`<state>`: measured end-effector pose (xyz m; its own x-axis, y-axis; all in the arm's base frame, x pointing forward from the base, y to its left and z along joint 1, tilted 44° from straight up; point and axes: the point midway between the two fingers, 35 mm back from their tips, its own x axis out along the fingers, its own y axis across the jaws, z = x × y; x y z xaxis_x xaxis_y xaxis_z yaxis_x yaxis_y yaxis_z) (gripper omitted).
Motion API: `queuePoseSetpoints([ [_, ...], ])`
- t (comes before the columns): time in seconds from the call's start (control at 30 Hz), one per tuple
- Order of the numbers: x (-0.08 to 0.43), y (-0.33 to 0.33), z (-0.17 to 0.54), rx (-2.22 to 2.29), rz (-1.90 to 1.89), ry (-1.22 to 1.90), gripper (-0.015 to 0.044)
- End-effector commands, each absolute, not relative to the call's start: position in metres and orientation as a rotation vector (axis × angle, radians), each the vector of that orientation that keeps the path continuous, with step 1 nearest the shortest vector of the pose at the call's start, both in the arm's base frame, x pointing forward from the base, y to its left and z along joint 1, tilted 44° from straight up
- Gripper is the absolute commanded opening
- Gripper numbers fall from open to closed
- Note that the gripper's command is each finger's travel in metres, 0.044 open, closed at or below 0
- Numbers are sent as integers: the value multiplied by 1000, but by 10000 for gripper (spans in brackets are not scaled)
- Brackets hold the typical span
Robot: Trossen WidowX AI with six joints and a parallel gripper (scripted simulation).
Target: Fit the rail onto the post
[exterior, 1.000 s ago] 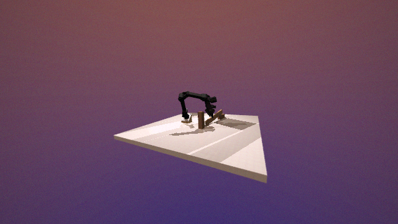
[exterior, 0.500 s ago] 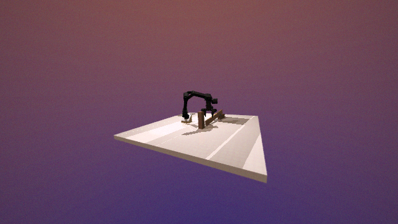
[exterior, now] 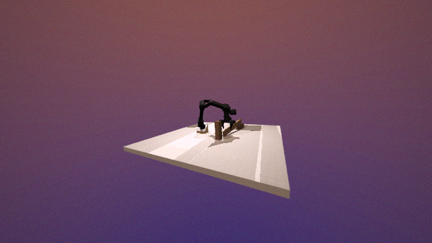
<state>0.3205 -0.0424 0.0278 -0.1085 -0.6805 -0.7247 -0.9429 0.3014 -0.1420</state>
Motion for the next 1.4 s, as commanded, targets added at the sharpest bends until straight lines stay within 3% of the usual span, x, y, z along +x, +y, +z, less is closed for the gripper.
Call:
queuePoseSetpoints([
  [0.0,319,-48,23,-1452,472,1867,440],
  [0.8,313,-73,-3,-1454,469,1870,440],
  [1.27,313,-73,-3,-1454,469,1870,73],
  [1.37,313,-73,-3,-1454,469,1870,52],
])
